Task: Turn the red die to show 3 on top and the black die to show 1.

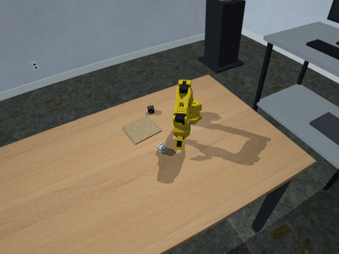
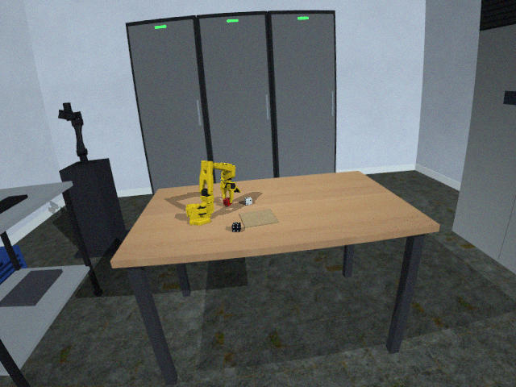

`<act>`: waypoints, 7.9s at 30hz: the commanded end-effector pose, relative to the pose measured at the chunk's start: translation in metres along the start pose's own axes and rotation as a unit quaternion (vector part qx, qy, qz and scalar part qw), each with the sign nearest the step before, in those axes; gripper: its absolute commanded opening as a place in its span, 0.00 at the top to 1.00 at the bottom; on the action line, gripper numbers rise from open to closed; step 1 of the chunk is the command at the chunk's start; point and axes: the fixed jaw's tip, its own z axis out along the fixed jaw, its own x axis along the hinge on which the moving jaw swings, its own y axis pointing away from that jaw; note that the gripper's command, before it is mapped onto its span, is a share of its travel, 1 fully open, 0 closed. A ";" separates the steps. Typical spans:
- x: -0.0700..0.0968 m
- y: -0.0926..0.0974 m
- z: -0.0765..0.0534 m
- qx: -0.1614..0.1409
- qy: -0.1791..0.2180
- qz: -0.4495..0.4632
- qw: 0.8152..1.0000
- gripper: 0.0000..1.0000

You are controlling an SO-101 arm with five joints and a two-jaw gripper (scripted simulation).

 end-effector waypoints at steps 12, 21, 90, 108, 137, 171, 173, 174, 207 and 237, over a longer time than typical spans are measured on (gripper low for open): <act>0.009 0.001 -0.041 -0.012 -0.160 0.001 0.987 1.00; 0.011 0.001 -0.044 -0.013 -0.176 0.001 0.984 1.00; -0.027 -0.002 -0.053 -0.026 -0.469 0.000 0.883 1.00; -0.035 -0.003 -0.058 -0.026 -0.543 0.000 0.839 1.00; -0.059 -0.004 -0.062 -0.025 -0.661 0.000 0.750 1.00; -0.058 -0.005 -0.065 -0.023 -0.696 0.000 0.717 1.00; -0.058 -0.005 -0.065 -0.023 -0.696 0.000 0.717 1.00; -0.058 -0.005 -0.065 -0.023 -0.696 0.000 0.717 1.00; -0.058 -0.009 -0.053 -0.013 -0.692 0.001 0.721 1.00; -0.062 -0.008 -0.042 -0.013 -0.692 0.001 0.721 1.00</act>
